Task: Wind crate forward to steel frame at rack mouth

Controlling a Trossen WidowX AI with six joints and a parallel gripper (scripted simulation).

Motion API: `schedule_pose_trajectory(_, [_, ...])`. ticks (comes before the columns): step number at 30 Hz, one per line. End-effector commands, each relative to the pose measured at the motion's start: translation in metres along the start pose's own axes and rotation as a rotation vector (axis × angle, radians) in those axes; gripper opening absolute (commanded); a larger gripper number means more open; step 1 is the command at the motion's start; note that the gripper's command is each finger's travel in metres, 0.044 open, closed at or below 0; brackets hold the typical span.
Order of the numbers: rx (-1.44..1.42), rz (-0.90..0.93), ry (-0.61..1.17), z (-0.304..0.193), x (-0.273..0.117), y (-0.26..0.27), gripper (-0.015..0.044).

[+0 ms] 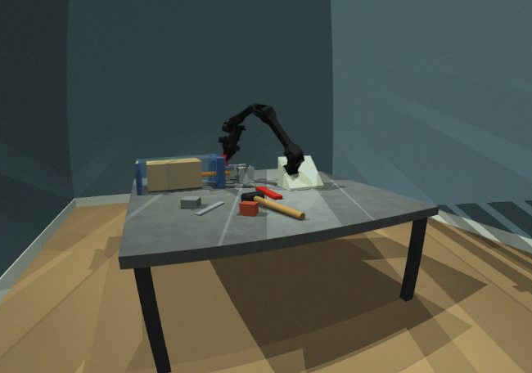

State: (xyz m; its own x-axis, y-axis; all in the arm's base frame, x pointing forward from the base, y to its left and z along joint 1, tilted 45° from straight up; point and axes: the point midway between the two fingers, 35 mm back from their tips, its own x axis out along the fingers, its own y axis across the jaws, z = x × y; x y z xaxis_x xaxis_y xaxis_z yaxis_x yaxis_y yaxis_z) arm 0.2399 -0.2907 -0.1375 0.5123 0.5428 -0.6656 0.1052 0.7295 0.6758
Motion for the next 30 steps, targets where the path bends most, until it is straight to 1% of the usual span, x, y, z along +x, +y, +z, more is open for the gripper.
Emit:
schedule_pose_trajectory(1, [-0.001,-0.001,0.001,0.0002,-0.0001,-0.0002,0.0097])
schedule_pose_trajectory(5, [-0.001,-0.001,0.001,0.0002,-0.0001,-0.0002,0.0000])
schedule_pose_trajectory(30, [-0.001,-0.001,0.001,0.0002,-0.0001,-0.0002,0.0000])
